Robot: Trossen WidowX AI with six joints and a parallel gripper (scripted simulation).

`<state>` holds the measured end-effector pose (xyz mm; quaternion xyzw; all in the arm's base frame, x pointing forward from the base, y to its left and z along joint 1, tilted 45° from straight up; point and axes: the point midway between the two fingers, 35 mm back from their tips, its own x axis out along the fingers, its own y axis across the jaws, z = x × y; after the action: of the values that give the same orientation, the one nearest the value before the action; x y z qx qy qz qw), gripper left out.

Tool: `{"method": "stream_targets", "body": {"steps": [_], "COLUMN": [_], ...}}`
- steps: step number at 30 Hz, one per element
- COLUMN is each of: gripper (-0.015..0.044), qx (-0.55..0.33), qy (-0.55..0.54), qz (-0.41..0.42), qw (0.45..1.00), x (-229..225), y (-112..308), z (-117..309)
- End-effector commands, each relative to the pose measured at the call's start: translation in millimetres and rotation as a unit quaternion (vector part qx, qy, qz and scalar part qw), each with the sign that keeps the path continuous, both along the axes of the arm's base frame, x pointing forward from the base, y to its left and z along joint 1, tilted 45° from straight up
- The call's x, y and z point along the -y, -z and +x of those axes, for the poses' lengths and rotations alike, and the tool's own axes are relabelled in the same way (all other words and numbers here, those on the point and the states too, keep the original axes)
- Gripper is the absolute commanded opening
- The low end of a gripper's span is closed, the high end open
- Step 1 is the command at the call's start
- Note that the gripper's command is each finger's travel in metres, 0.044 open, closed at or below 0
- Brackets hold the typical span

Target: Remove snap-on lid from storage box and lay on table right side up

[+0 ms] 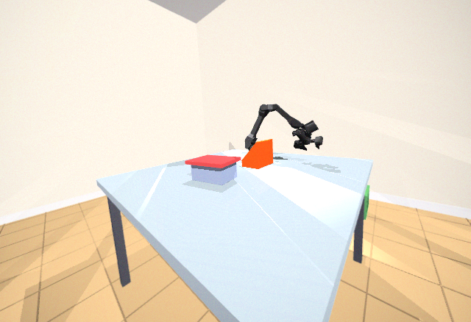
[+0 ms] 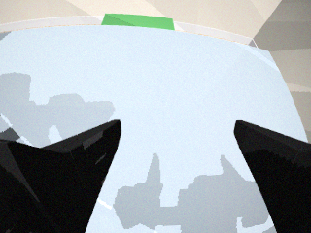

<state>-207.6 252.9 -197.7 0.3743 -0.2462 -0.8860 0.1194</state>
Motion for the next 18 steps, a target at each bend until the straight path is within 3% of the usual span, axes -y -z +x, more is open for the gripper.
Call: {"method": "stream_targets", "body": {"steps": [1,6,9,18], "gripper": [0.0374,0.0242,0.0235,0.0235], "qx": [0.0,0.001,0.001,0.022], "qy": [0.0,0.0,0.0,0.02], "qz": [0.0,0.001,0.0,-0.01], "qw": [1.0,1.0,1.0,1.0], "x": [-2.2,-56.2,-71.6,-78.2], "y": [-1.6,-54.8,-76.3,-77.0], "z": [-0.3,-6.0,-6.4,0.4]}}
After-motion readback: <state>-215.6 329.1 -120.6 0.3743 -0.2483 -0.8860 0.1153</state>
